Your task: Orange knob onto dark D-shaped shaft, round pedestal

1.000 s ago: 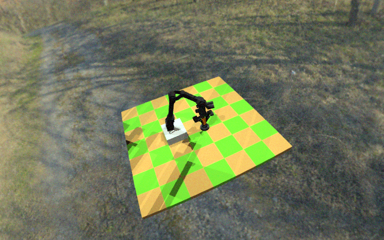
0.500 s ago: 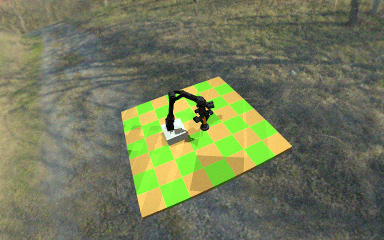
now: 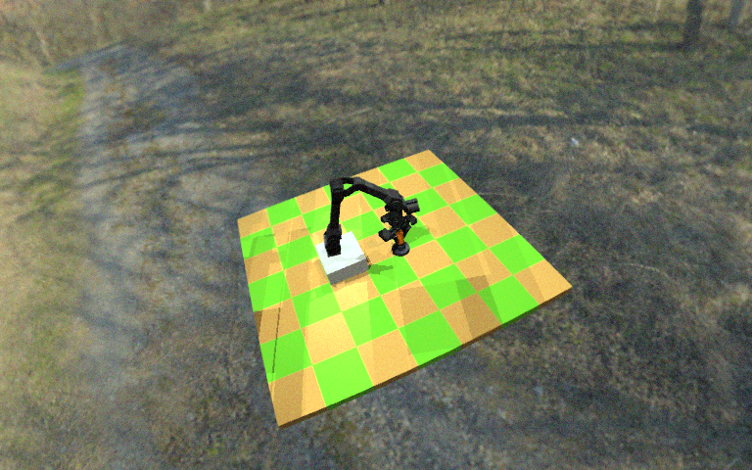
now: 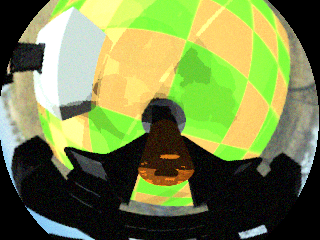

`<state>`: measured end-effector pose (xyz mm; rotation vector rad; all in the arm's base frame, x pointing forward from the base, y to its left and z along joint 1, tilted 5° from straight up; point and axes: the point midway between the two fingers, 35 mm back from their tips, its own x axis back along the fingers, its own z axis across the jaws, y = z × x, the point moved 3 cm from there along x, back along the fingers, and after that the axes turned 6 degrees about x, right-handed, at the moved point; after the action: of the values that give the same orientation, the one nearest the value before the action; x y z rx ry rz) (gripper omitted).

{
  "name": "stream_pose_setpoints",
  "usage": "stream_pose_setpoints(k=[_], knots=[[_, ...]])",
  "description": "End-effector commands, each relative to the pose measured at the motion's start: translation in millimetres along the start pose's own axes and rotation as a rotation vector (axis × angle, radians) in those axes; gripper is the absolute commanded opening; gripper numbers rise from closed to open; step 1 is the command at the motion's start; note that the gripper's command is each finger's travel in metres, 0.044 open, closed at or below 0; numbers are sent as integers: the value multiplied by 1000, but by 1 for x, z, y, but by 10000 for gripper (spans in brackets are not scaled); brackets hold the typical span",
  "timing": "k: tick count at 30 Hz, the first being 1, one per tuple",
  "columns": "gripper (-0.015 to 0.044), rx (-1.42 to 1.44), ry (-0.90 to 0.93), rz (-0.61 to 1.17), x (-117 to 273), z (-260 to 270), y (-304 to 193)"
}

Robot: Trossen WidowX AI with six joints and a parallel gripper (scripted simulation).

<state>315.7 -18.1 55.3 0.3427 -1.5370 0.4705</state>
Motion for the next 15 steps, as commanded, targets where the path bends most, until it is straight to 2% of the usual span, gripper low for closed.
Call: stream_pose_setpoints(k=[1,9,15], knots=[[0,4,-2,5,0,-1,-1],[0,13,-2,5,4,-1,-1],[0,203,-2,5,4,-1,-1]])
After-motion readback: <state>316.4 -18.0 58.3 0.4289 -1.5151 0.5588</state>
